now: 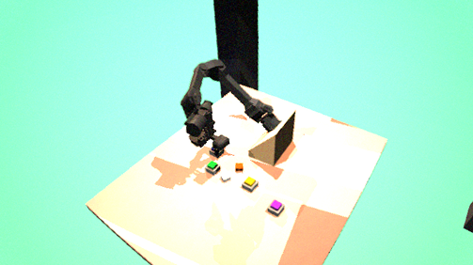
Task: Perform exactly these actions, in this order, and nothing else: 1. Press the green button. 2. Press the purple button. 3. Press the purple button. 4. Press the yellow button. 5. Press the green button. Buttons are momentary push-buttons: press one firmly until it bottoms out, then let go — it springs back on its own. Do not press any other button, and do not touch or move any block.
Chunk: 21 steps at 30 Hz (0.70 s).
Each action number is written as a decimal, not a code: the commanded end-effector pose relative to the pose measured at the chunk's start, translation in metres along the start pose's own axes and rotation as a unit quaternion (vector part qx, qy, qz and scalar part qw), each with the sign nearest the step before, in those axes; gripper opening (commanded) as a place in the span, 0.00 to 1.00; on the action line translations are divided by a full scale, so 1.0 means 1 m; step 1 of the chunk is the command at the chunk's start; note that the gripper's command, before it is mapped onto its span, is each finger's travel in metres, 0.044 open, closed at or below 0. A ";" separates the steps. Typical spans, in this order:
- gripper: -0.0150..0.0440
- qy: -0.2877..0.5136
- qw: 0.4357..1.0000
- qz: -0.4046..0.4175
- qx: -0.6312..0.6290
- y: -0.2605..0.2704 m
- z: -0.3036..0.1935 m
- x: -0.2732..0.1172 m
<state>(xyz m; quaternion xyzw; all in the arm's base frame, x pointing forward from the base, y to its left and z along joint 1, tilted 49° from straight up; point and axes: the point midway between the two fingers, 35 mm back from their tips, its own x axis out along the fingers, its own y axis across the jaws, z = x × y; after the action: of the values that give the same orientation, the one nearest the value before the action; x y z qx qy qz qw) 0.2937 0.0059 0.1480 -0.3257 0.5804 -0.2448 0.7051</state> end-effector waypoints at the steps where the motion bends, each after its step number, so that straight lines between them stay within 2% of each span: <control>1: 0.93 0.015 1.000 -0.003 -0.020 -0.005 -0.012 0.000; 3: 0.93 0.015 1.000 -0.003 -0.020 -0.005 -0.012 0.000; 5: 0.84 0.015 1.000 -0.003 -0.020 -0.004 -0.012 0.010; 9: 0.67 0.015 1.000 -0.004 -0.020 -0.006 -0.014 0.058; 17: 0.31 0.015 1.000 -0.005 -0.020 -0.006 -0.014 0.061; 21: 0.29 0.015 1.000 -0.005 -0.020 -0.006 -0.014 0.061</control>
<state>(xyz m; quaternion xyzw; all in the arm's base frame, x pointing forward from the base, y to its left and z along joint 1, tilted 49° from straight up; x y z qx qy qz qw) 0.2923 -0.0441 0.1101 -0.3367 0.5946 -0.2415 0.6890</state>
